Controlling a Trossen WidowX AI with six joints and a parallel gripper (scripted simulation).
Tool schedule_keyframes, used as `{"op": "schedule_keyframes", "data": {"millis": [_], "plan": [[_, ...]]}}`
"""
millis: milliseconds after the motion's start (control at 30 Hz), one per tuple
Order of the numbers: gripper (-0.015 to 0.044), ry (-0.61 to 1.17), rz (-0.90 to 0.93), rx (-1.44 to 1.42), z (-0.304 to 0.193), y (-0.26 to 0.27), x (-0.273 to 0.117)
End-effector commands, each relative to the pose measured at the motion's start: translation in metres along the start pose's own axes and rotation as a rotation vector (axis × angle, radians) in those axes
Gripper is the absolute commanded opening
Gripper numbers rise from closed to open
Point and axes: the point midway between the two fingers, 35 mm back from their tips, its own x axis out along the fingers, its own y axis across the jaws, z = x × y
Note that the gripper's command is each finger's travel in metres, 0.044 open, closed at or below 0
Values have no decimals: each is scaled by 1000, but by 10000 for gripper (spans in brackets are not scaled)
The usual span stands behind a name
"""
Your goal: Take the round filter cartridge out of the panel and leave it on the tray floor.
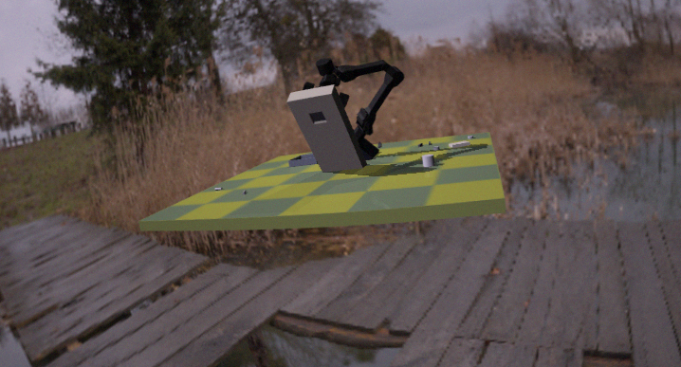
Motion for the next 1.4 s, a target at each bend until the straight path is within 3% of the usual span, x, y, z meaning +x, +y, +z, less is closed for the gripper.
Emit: {"op": "schedule_keyframes", "data": {"millis": [0, 1367], "plan": [[106, 2, -3, 5, -1, -1, 0], [106, 1, -2, 5, 0, -1, 12]]}}
